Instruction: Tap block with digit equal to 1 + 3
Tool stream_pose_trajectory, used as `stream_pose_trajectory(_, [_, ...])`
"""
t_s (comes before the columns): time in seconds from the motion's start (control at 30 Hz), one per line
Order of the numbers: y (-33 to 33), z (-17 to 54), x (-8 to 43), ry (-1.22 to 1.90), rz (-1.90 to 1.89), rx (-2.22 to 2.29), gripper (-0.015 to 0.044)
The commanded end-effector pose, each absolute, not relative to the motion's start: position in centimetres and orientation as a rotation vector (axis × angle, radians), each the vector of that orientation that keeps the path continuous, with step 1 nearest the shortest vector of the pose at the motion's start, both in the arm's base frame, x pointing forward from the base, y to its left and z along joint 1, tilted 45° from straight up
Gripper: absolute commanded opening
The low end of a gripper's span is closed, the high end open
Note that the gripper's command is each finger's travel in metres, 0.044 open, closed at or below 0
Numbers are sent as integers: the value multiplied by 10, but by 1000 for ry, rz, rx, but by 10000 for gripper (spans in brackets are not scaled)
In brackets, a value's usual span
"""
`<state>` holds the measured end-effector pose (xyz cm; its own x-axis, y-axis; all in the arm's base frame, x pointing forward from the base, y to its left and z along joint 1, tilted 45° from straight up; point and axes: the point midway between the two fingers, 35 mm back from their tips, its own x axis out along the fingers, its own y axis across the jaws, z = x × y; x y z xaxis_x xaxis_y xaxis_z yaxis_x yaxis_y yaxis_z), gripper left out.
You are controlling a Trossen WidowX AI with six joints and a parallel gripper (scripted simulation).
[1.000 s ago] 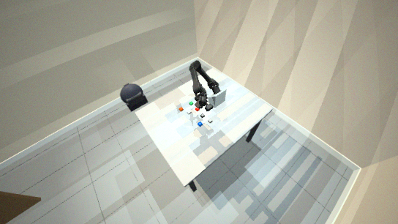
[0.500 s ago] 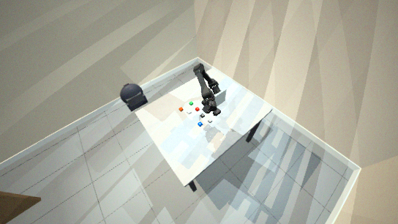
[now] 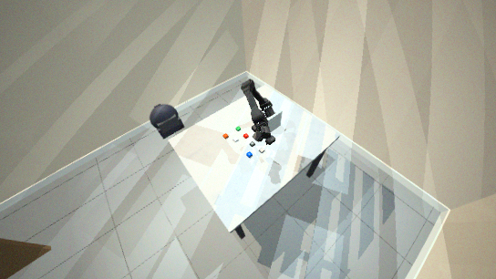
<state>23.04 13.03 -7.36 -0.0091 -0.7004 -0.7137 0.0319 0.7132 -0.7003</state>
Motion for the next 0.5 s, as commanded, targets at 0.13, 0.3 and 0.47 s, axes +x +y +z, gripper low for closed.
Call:
stream_pose_trajectory(0.13, [76,-129,230,1481,-637,-576,242])
stream_pose_trajectory(0.3, [73,-131,229,1481,-637,-576,111])
stream_pose_trajectory(0.47, [73,-131,229,1481,-637,-576,20])
